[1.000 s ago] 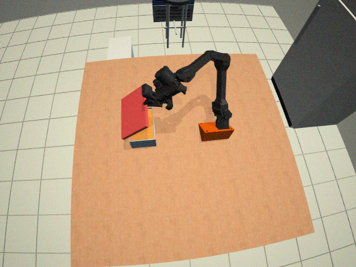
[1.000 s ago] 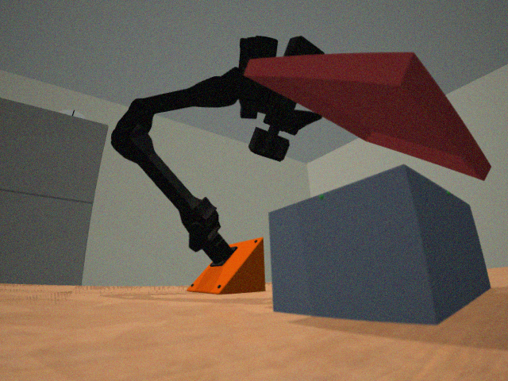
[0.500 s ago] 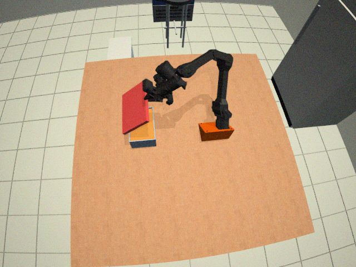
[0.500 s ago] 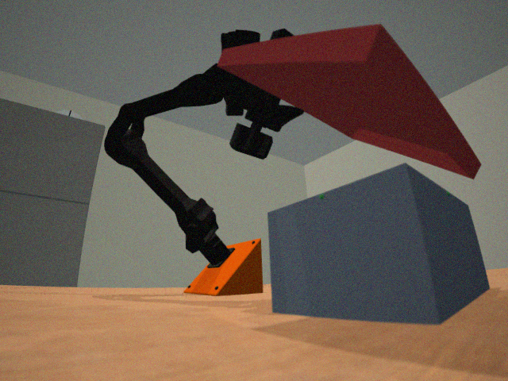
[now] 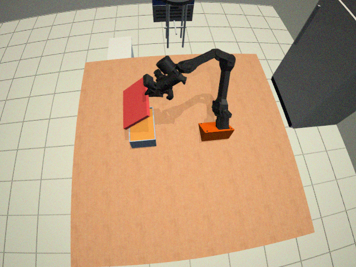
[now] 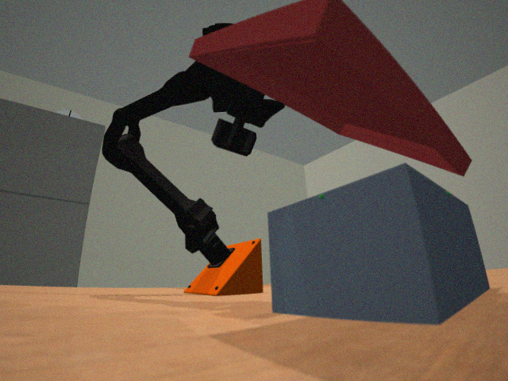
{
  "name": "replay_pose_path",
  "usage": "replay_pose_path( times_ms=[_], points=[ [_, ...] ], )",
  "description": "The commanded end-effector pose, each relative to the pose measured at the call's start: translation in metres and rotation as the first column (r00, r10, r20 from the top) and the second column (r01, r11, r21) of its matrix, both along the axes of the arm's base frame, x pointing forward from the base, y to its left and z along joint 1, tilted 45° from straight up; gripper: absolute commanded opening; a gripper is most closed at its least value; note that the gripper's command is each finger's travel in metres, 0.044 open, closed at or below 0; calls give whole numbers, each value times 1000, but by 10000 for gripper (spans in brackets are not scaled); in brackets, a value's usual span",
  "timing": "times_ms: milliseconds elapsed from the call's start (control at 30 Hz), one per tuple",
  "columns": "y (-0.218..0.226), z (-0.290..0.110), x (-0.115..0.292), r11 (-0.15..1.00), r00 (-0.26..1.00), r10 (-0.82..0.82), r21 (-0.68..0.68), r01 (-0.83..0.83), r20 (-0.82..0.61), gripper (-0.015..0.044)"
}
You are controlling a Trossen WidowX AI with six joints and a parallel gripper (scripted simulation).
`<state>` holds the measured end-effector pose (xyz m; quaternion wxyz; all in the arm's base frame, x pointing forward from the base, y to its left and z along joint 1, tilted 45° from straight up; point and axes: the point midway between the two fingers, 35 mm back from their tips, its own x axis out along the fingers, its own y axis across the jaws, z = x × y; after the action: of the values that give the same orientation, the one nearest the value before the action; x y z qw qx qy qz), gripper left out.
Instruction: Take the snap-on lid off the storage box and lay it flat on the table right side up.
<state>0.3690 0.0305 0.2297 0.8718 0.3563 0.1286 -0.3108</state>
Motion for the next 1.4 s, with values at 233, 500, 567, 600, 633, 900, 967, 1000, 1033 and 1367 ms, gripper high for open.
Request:
replay_pose_path(
  times_ms=[233,500,567,600,633,900,967,1000,1033,1367],
  points=[
    [-14,20,-3,1000,1000,8,6,-8,10,0],
    [-25,31,-5,1000,1000,8,6,-8,10,0],
    [-28,34,-5,1000,1000,8,6,-8,10,0],
    [-30,35,-5,1000,1000,8,6,-8,10,0],
    [-31,37,-6,1000,1000,8,6,-8,10,0],
    [-42,48,-8,1000,1000,8,5,-8,11,0],
    [-45,51,-8,1000,1000,8,5,-8,11,0],
    [-47,52,-9,1000,1000,8,5,-8,11,0],
    [-48,54,-9,1000,1000,8,5,-8,11,0],
    [-62,68,-12,1000,1000,8,4,-8,11,0]
  ],
)
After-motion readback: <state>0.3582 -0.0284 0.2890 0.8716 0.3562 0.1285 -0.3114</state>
